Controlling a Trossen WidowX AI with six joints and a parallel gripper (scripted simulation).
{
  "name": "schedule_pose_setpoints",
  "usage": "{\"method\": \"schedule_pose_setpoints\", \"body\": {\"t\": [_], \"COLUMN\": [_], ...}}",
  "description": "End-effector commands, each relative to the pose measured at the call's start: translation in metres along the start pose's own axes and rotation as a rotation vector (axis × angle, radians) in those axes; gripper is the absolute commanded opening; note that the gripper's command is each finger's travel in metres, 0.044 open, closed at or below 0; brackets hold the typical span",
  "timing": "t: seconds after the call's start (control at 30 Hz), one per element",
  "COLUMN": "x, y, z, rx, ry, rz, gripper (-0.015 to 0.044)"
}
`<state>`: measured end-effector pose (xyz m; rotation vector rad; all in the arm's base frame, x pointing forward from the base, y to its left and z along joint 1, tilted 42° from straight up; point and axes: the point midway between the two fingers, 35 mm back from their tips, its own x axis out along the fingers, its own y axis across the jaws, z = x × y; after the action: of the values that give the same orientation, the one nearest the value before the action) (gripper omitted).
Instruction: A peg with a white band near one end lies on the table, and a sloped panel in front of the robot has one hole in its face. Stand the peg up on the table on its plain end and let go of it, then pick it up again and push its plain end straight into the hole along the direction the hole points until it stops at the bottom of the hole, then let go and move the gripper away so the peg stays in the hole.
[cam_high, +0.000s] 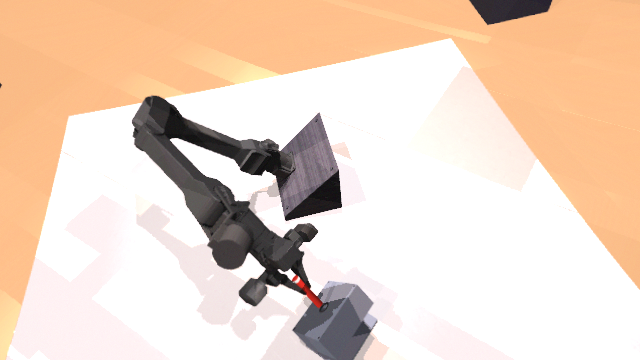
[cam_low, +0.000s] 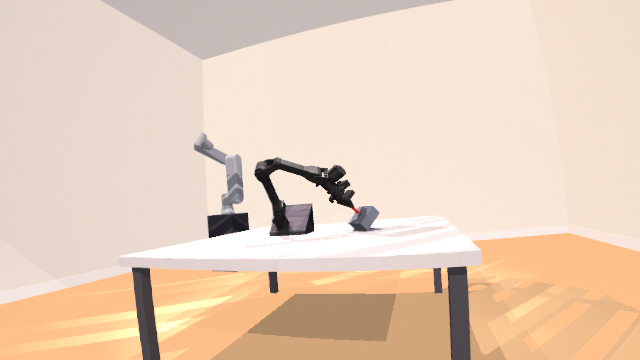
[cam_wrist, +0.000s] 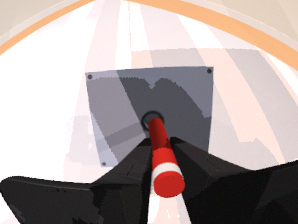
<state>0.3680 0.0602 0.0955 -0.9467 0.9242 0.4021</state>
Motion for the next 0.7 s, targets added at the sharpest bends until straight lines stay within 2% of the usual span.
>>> {"method": "schedule_pose_setpoints", "body": {"t": [0.0,0.67], "x": [0.0008,0.0087], "y": [0.0004,0.003], "z": [0.0001,-0.0013], "rx": [0.0,0.0], "ry": [0.0,0.0], "rz": [0.0,-0.001], "gripper": [0.0,0.0]}}
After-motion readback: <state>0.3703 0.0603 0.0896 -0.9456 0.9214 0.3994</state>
